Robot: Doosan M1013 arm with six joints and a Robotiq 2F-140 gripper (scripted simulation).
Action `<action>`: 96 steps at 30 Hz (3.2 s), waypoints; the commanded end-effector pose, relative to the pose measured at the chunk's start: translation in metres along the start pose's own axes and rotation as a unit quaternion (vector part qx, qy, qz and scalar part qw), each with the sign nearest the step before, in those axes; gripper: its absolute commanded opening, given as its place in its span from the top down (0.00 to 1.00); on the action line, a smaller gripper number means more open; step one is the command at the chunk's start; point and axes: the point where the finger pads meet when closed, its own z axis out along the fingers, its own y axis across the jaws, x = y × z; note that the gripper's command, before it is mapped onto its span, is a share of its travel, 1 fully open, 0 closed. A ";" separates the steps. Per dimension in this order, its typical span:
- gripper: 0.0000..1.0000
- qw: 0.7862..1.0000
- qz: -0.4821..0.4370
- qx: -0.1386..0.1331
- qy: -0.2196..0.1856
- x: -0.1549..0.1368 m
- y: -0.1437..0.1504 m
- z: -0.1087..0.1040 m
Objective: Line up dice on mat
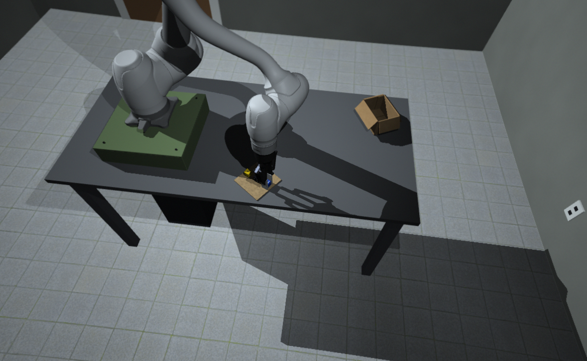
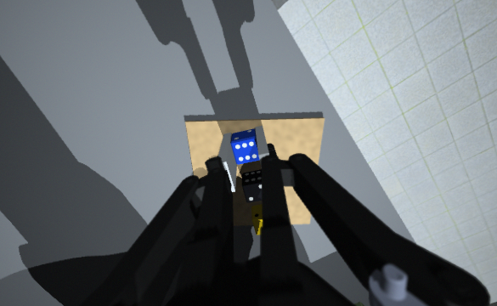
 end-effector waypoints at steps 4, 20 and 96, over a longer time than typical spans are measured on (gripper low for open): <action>0.79 1.000 0.000 0.000 0.001 0.001 0.000 -0.001; 0.79 1.000 0.000 0.000 0.001 0.001 0.000 -0.001; 0.00 1.000 0.000 0.000 0.001 0.000 0.000 -0.091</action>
